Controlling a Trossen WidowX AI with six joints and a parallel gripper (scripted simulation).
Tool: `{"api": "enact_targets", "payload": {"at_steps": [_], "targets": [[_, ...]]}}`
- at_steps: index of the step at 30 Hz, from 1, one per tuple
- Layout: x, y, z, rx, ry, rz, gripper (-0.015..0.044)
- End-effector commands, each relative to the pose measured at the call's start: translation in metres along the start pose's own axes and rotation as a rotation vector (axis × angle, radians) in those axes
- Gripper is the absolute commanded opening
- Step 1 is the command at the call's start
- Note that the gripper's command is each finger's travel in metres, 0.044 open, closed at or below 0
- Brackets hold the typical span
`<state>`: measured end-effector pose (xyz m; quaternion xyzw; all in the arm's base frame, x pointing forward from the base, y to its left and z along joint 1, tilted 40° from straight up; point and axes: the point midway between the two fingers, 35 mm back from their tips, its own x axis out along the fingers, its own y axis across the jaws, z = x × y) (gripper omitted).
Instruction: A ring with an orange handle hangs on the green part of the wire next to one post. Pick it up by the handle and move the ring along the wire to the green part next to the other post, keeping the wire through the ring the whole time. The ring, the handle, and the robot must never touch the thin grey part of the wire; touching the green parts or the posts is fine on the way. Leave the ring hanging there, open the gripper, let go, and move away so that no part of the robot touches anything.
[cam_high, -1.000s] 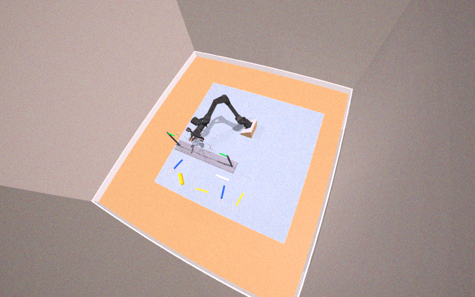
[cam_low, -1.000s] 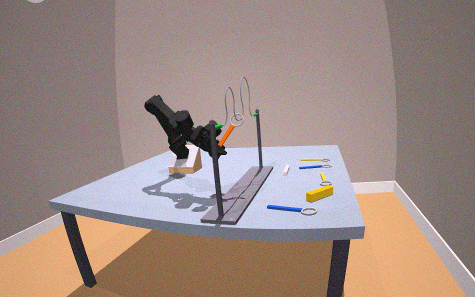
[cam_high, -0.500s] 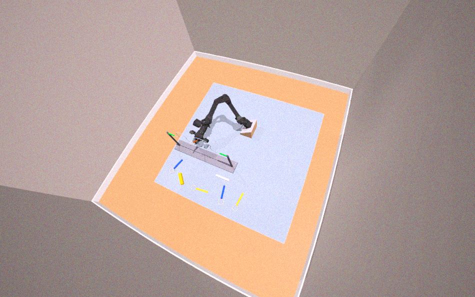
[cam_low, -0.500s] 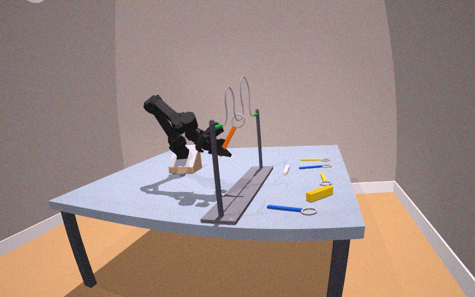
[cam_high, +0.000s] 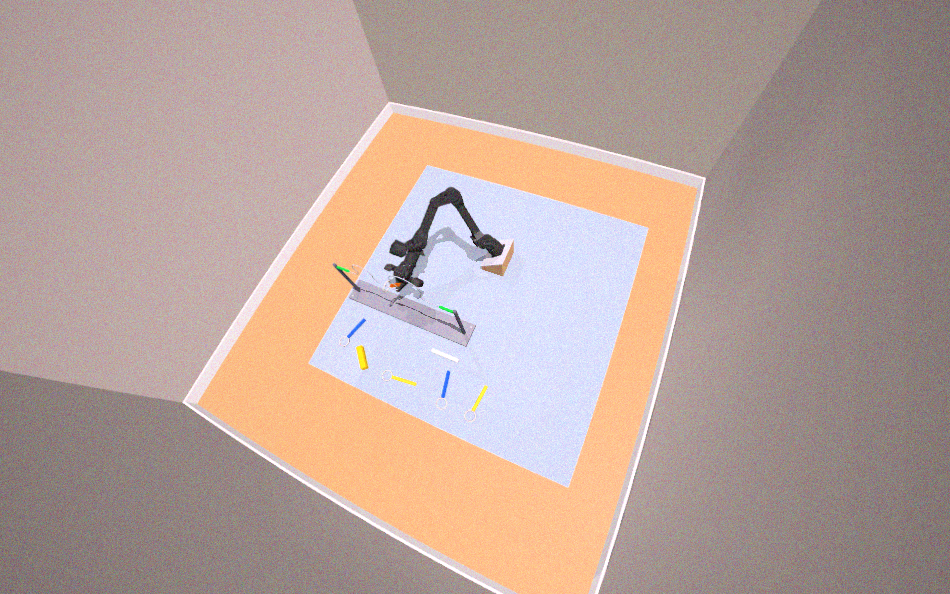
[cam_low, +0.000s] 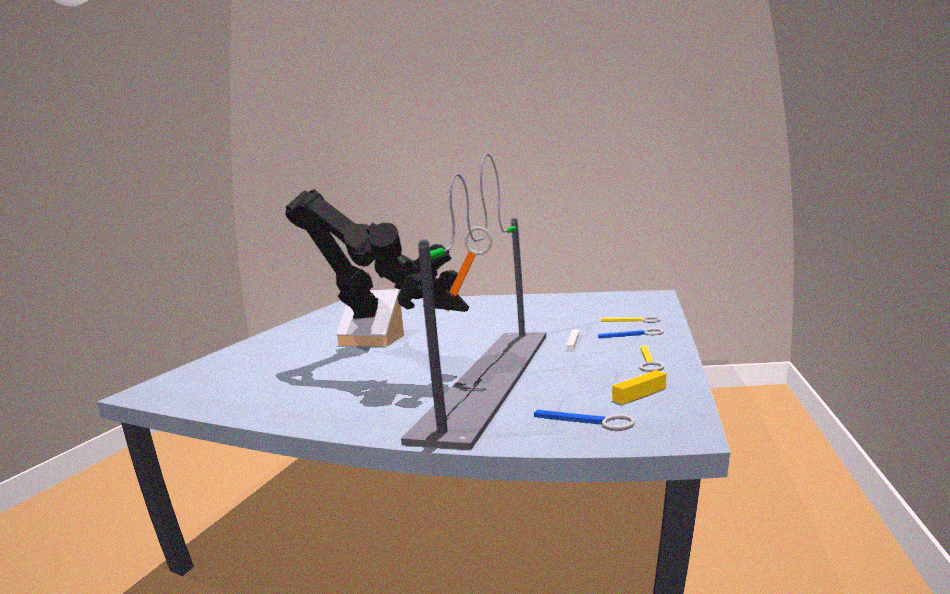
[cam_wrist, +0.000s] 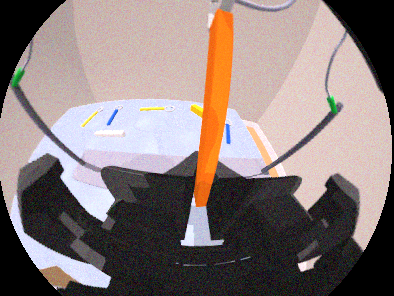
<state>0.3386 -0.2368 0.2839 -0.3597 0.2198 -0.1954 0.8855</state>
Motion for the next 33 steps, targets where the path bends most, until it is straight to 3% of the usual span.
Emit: {"api": "enact_targets", "payload": {"at_steps": [1,33], "targets": [[-0.002,0.005,0.001,0.021,0.001,0.006,-0.015],[-0.011,0.061,0.005,0.22,0.024,0.118,-0.015]]}}
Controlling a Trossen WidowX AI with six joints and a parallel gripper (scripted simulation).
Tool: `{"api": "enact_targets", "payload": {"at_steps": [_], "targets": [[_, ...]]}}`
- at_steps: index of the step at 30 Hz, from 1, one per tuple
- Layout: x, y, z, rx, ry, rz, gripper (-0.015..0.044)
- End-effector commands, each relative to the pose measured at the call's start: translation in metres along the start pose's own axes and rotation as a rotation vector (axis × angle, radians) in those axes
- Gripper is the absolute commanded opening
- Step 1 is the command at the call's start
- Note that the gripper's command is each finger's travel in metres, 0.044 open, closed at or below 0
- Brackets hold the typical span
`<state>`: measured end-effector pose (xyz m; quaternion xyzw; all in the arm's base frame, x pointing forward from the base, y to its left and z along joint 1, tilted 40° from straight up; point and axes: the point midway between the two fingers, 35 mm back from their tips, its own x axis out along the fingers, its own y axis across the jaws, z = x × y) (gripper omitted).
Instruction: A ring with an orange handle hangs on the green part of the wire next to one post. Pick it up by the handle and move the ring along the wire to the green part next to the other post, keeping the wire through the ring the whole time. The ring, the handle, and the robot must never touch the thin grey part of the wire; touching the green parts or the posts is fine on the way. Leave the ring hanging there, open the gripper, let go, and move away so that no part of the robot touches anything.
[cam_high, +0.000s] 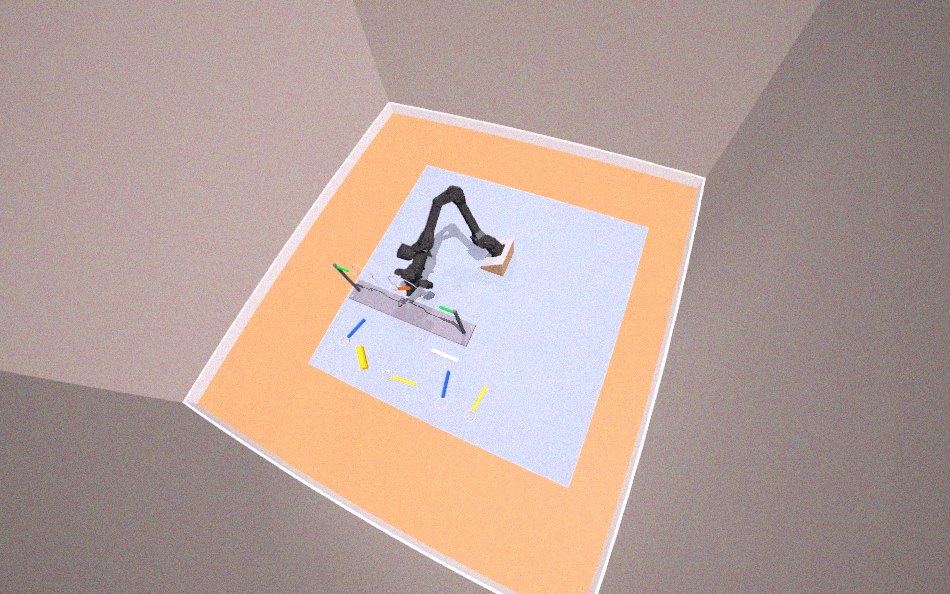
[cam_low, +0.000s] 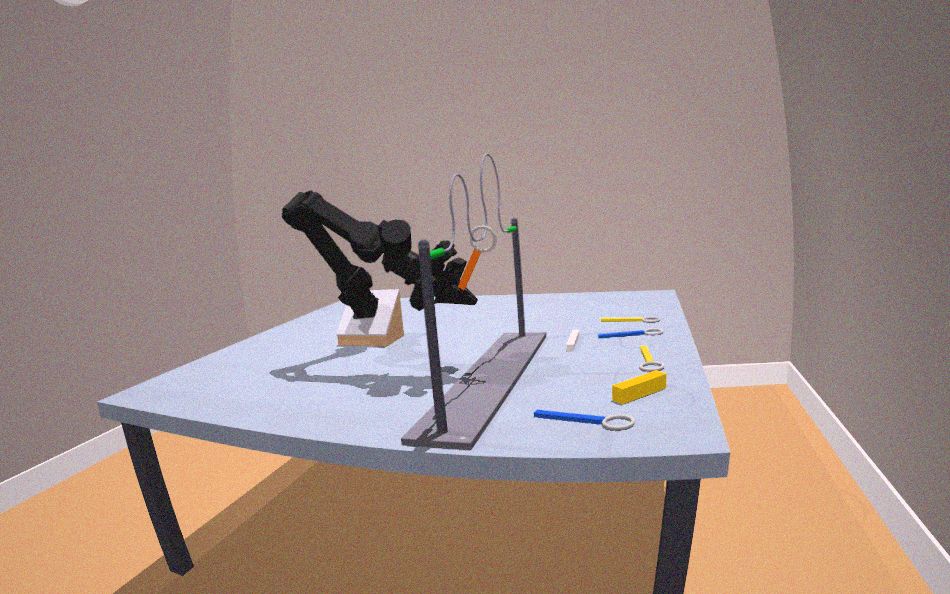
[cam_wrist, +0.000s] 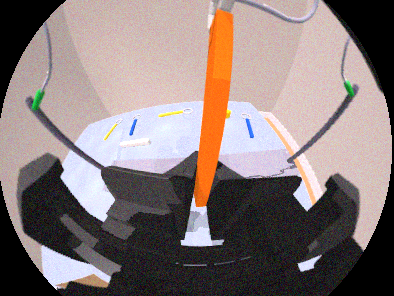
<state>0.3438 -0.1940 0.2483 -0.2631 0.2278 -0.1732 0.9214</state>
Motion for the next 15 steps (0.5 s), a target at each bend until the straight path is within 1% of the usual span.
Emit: {"api": "enact_targets", "payload": {"at_steps": [1,15], "targets": [[-0.002,0.01,0.001,0.051,0.005,0.025,-0.015],[-0.011,0.052,0.008,0.299,0.035,0.164,-0.015]]}}
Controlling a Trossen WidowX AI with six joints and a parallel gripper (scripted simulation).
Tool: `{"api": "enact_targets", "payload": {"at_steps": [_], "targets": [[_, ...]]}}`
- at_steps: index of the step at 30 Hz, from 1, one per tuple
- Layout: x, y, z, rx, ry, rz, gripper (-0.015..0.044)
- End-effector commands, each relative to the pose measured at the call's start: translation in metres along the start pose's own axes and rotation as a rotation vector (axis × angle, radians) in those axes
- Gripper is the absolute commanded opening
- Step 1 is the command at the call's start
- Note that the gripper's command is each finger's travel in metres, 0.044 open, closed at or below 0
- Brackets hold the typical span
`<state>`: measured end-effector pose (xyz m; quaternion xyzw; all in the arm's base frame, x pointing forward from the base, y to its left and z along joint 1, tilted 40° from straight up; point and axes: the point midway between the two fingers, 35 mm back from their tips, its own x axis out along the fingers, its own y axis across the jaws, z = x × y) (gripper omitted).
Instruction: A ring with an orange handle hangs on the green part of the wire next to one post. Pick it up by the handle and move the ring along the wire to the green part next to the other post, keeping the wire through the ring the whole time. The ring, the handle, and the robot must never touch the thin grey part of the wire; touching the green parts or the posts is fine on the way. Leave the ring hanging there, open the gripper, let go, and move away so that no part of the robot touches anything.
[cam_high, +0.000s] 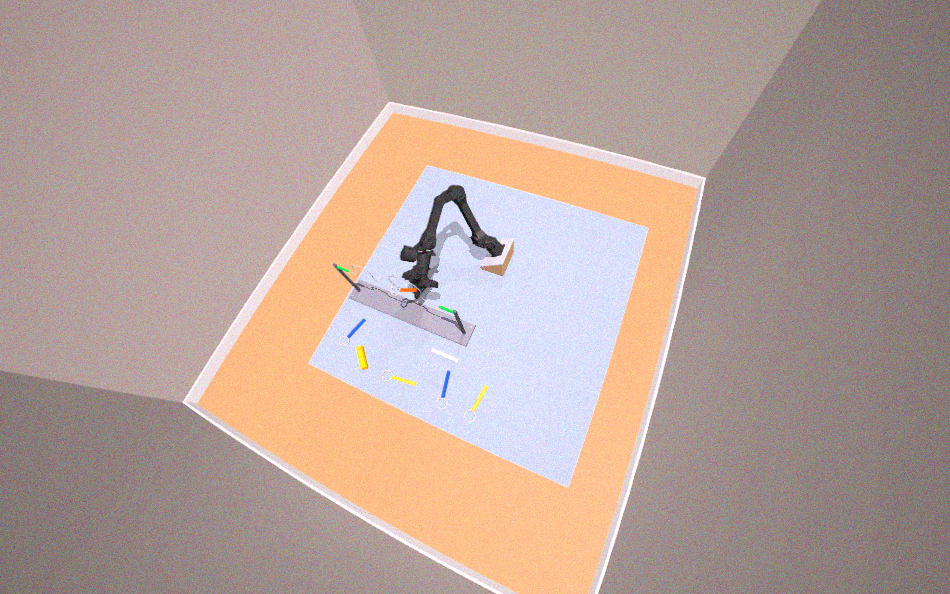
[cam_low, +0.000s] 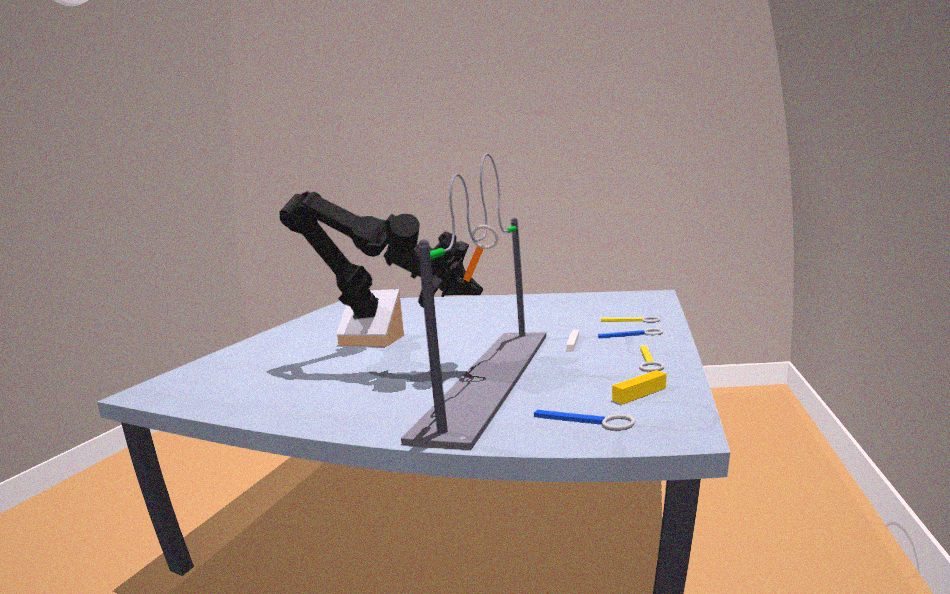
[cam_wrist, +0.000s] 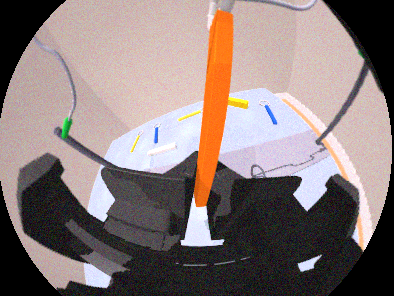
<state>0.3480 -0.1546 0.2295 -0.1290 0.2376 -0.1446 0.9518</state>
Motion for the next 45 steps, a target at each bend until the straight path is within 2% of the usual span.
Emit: {"api": "enact_targets", "payload": {"at_steps": [1,21,45], "targets": [[-0.003,0.014,0.002,0.072,0.003,0.047,-0.015],[-0.023,0.081,0.022,0.505,0.059,0.289,-0.015],[-0.062,0.131,0.081,1.018,0.125,0.575,-0.015]]}}
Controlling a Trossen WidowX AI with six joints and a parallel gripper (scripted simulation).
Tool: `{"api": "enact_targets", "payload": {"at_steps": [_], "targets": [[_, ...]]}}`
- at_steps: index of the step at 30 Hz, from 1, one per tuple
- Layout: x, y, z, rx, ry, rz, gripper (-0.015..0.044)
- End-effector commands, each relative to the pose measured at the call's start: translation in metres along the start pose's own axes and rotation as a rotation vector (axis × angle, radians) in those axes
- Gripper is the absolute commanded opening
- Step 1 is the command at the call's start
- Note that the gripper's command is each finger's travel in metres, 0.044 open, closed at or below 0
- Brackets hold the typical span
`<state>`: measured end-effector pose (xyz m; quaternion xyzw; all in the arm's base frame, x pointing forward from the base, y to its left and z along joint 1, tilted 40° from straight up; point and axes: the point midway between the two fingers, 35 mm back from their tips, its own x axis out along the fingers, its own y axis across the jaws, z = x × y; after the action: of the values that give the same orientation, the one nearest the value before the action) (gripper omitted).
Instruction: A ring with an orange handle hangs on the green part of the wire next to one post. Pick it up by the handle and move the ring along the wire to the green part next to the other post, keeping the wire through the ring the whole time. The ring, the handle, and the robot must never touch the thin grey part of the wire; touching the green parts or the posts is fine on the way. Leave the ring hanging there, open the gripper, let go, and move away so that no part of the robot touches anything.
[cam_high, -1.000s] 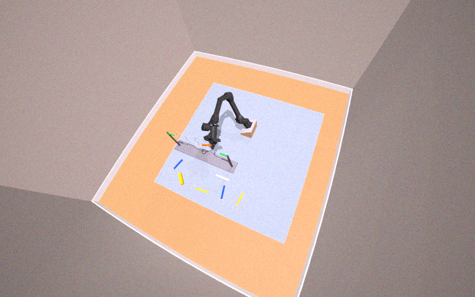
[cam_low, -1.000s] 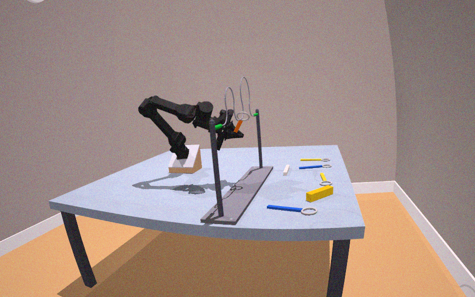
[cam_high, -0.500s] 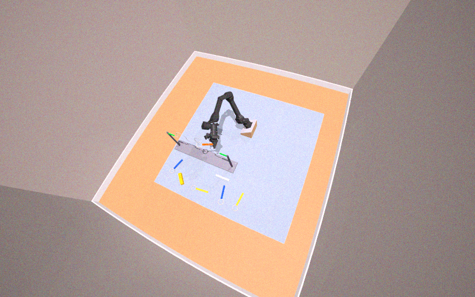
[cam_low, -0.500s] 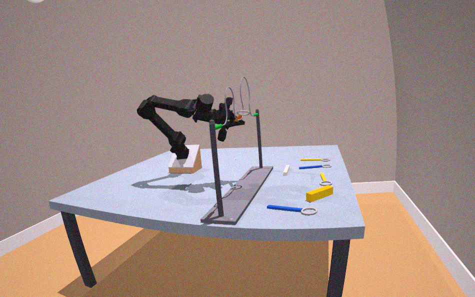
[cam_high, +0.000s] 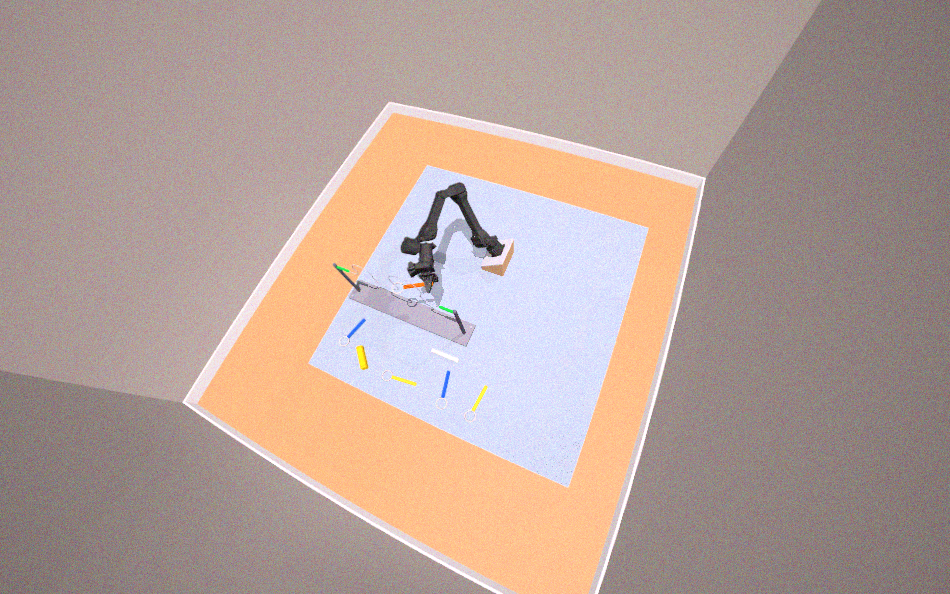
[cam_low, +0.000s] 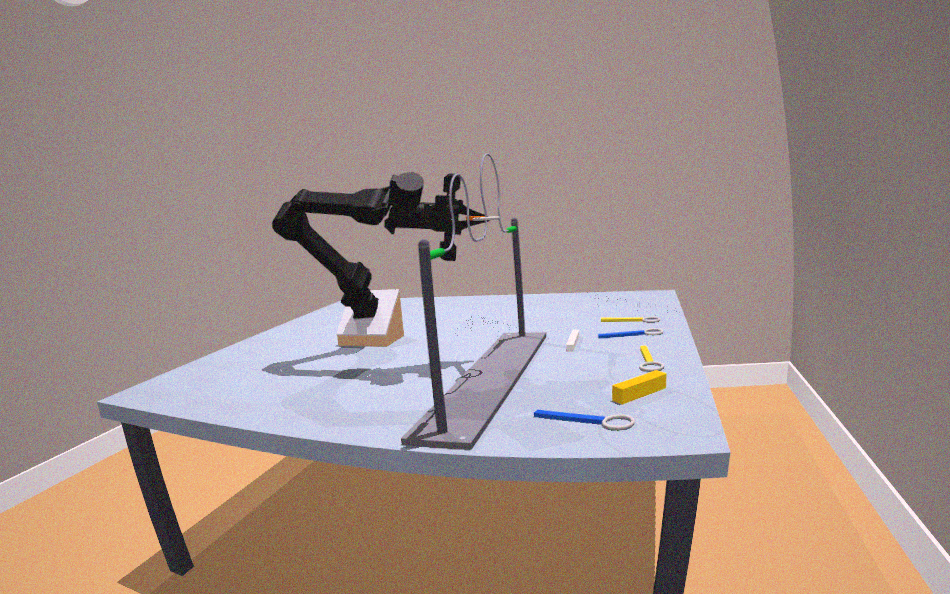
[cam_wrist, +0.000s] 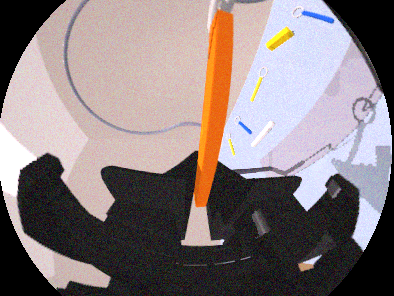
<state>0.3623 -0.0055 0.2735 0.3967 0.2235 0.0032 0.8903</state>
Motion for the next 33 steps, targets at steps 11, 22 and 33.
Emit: {"api": "enact_targets", "payload": {"at_steps": [11,22,33], "targets": [[-0.008,0.041,0.005,0.218,0.03,0.131,-0.015],[-0.015,0.063,0.012,0.325,0.044,0.19,-0.015],[-0.018,0.071,0.016,0.315,0.043,0.185,-0.015]]}}
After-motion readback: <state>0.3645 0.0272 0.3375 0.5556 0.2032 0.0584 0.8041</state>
